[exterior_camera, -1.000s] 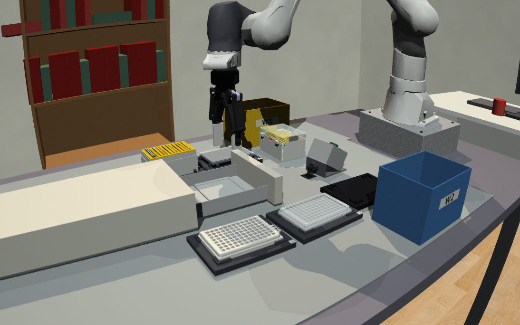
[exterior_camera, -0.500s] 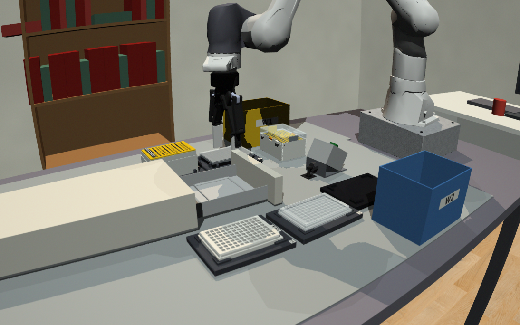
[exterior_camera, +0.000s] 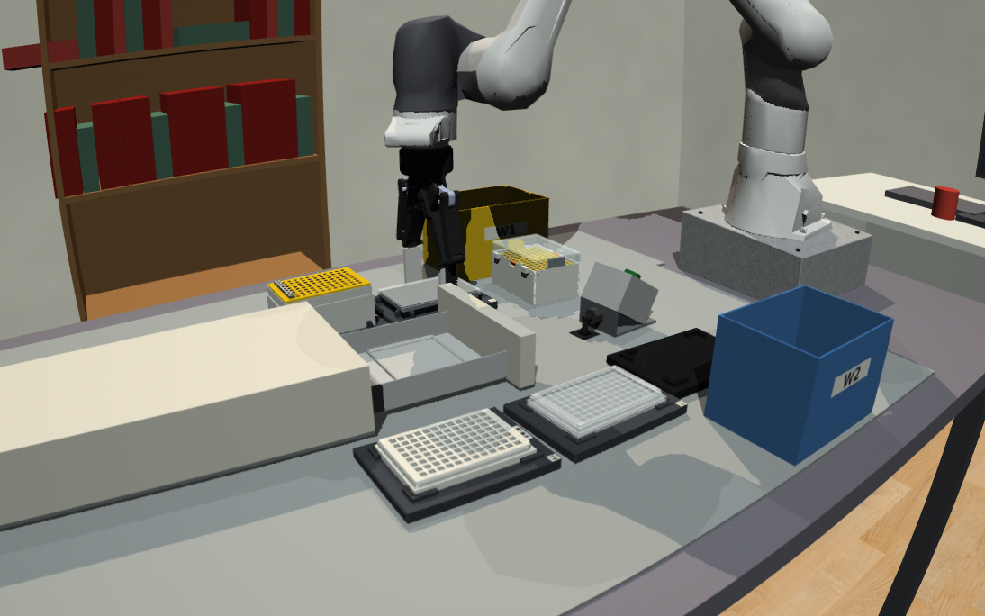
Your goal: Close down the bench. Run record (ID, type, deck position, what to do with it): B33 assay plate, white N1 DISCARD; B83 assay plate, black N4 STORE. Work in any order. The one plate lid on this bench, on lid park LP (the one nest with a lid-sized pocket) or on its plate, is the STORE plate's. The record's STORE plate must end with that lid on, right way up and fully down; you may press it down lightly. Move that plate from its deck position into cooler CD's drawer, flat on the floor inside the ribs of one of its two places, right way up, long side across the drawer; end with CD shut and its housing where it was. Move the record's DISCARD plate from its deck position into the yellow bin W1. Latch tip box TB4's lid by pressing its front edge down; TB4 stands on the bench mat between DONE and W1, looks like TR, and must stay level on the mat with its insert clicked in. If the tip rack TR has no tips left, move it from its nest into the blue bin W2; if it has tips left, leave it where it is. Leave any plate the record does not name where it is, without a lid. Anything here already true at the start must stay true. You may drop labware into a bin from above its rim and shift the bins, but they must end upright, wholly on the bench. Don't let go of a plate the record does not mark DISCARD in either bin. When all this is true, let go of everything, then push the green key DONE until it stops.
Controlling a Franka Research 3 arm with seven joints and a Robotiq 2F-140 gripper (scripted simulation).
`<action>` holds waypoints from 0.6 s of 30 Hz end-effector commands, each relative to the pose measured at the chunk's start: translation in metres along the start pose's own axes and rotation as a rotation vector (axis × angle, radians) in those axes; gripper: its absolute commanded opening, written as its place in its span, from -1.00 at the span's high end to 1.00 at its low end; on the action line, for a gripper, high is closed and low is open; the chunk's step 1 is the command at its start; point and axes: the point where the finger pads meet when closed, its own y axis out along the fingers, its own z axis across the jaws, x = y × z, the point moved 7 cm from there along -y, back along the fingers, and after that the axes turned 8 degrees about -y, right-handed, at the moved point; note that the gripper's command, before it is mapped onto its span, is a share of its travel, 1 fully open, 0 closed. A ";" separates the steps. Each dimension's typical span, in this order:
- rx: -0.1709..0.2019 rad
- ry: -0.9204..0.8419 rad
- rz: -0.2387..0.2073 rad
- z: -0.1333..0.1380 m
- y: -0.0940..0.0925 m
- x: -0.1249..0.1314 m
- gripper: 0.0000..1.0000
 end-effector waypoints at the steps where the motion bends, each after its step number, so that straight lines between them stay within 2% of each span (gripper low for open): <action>1: 0.005 0.002 0.006 0.001 0.000 -0.002 -0.33; 12: 0.005 0.002 0.006 0.001 0.000 -0.002 -0.33; 13: 0.005 0.002 0.006 0.001 0.000 -0.002 1.00; 18: 0.005 0.002 0.006 0.001 0.000 -0.002 1.00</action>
